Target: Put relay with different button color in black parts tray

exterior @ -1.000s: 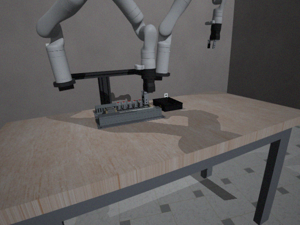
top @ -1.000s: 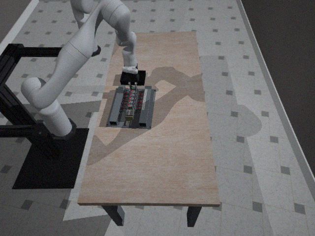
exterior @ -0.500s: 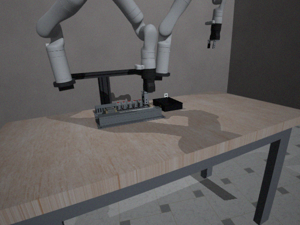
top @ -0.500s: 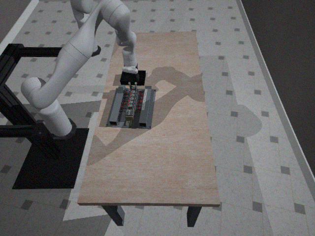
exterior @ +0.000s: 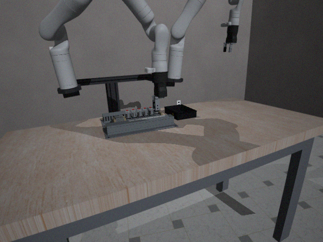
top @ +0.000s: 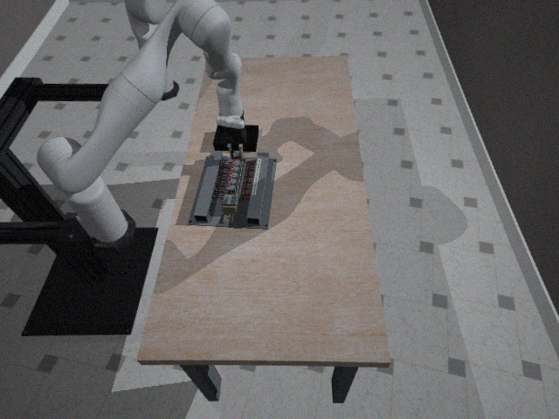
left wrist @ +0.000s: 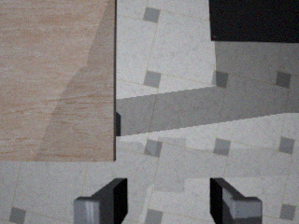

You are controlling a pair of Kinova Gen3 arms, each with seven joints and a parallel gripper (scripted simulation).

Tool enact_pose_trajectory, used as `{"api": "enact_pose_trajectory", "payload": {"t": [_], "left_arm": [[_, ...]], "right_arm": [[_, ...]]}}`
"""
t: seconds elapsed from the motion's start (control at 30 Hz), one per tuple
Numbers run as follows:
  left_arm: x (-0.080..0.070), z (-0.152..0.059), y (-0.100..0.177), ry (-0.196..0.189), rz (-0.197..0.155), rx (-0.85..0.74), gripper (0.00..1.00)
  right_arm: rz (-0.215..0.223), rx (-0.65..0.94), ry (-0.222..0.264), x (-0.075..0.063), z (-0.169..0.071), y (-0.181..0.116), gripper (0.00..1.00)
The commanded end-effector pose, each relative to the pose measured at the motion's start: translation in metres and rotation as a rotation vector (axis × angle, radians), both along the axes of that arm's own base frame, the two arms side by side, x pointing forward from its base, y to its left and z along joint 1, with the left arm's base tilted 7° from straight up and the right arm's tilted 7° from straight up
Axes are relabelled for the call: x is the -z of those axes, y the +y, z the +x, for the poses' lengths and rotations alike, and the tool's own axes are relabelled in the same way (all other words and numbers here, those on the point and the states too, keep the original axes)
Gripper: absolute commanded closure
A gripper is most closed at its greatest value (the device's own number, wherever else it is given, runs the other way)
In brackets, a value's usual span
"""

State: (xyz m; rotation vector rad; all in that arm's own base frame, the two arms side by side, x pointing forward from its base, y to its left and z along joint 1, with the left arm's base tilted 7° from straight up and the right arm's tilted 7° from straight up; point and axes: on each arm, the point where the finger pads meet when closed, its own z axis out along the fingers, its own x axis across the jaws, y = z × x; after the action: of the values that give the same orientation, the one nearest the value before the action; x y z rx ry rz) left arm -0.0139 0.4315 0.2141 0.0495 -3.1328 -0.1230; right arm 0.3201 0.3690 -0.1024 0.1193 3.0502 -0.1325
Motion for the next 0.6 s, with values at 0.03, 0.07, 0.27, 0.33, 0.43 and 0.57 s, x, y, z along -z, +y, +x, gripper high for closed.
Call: {"api": "enact_pose_trajectory", "payload": {"t": [0.03, 0.07, 0.27, 0.33, 0.43, 0.57], "left_arm": [[-0.001, 0.000, 0.000, 0.000, 0.002, 0.000, 0.00], [-0.001, 0.000, 0.000, 0.000, 0.002, 0.000, 0.00], [-0.001, 0.000, 0.000, 0.000, 0.002, 0.000, 0.00], [-0.001, 0.000, 0.000, 0.000, 0.002, 0.000, 0.00], [-0.001, 0.000, 0.000, 0.000, 0.002, 0.000, 0.00], [-0.001, 0.000, 0.000, 0.000, 0.002, 0.000, 0.00]], "right_arm": [[0.002, 0.000, -0.002, -0.006, 0.000, 0.001, 1.00], [0.002, 0.000, -0.002, -0.007, 0.000, 0.002, 1.00], [0.002, 0.000, -0.002, -0.014, 0.000, 0.002, 1.00], [0.002, 0.000, -0.002, -0.017, -0.001, 0.002, 1.00], [0.002, 0.000, -0.002, -0.022, -0.001, 0.003, 1.00], [0.002, 0.000, -0.002, -0.030, -0.001, 0.003, 1.00]]}}
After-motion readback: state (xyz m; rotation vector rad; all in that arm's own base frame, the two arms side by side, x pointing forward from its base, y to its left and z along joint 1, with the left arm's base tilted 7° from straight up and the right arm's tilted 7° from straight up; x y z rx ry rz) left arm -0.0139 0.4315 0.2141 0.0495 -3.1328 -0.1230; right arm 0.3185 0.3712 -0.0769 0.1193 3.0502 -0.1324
